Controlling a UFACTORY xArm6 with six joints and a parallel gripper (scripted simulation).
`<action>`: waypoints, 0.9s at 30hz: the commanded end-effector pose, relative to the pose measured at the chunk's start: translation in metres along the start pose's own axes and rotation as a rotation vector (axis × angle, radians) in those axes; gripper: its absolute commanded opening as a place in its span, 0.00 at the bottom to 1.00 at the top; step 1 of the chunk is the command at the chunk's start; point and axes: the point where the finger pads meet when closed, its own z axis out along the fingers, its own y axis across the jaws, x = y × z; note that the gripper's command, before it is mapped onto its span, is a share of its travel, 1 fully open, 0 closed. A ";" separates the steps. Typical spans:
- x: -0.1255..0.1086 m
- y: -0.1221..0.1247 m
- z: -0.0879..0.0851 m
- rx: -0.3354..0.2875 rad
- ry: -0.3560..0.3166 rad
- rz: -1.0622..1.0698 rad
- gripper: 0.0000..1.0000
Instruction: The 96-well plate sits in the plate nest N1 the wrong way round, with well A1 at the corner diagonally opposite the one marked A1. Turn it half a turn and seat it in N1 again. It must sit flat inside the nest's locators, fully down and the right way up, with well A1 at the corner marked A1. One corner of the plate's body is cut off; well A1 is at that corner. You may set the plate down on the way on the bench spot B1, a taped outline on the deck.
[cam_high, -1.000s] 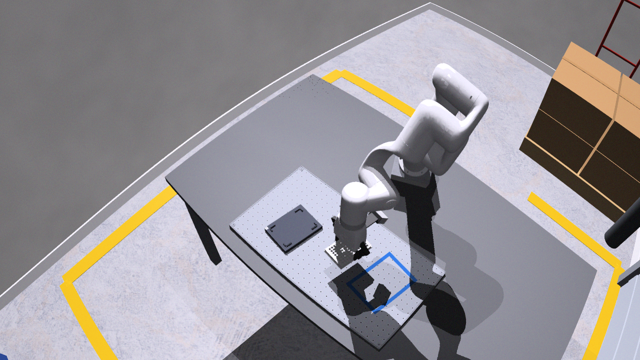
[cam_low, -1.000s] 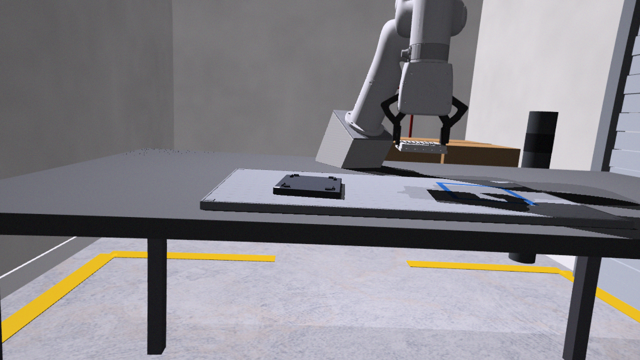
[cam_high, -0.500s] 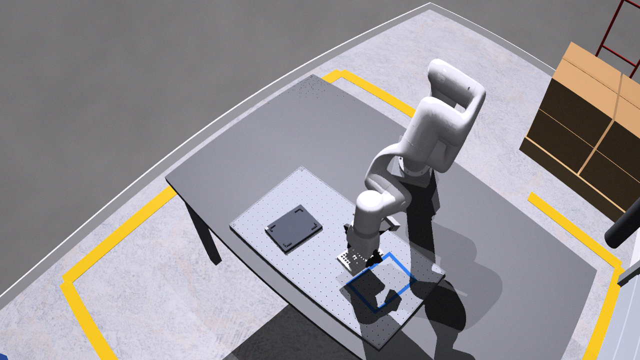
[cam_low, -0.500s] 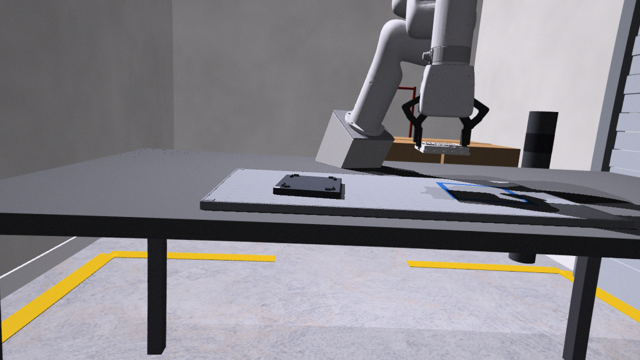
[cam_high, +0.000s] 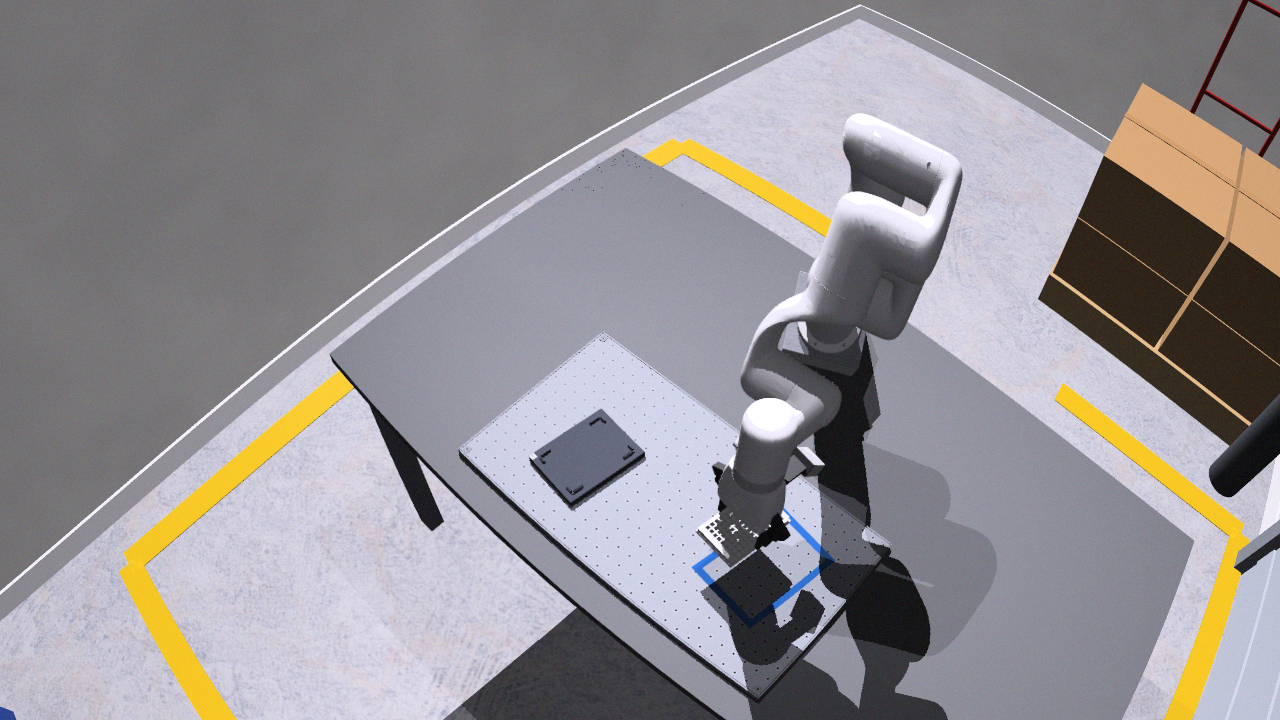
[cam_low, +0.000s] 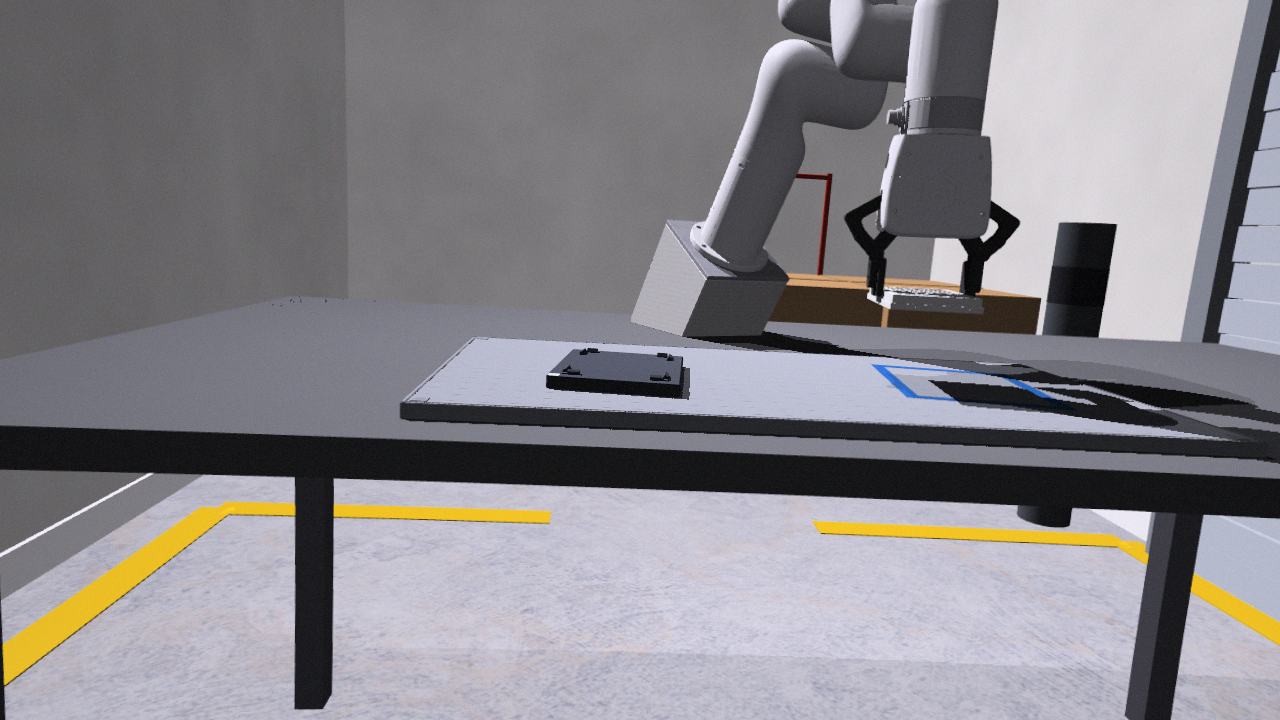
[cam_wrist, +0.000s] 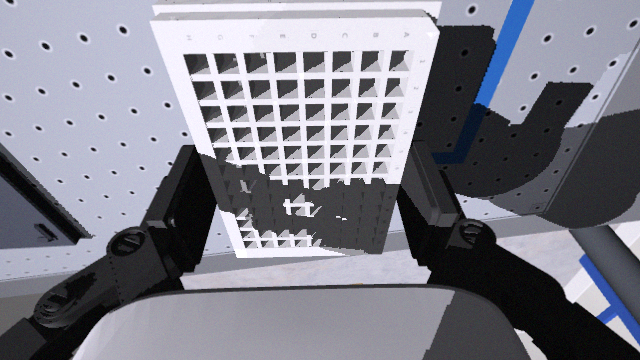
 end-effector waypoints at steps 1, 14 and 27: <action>0.002 0.013 0.000 0.009 -0.005 0.002 0.00; 0.014 0.054 0.002 0.008 -0.005 0.002 0.00; 0.015 0.056 0.002 0.008 -0.005 0.002 0.00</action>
